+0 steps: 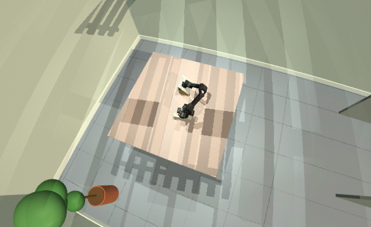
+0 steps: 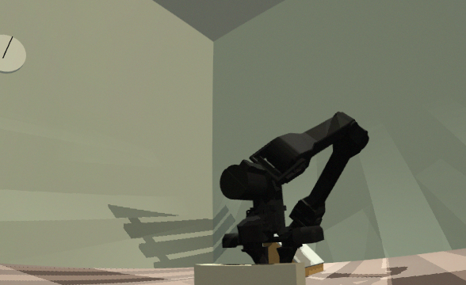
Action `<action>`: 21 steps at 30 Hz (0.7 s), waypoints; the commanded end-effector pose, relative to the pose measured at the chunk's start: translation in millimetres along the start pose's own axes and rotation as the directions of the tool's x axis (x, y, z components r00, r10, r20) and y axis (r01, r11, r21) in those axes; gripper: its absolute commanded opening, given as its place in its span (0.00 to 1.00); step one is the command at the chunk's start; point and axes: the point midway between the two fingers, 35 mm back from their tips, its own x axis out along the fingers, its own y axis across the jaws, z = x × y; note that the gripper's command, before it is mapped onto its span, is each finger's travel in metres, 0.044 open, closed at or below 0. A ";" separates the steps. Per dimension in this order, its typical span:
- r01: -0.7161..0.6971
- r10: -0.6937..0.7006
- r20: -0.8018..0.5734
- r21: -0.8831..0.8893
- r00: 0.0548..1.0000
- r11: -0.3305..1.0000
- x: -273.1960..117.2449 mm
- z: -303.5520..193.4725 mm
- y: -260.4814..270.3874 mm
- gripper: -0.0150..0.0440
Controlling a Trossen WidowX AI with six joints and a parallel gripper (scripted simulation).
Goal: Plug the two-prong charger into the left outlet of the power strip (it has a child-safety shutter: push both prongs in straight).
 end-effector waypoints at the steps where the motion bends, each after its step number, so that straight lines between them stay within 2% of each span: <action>1: -0.002 0.002 0.019 -0.018 1.000 1.000 -1.7 4.6 1.6 0.25; 21: -0.002 0.002 0.019 -0.018 1.000 1.000 0.0 6.4 1.9 0.25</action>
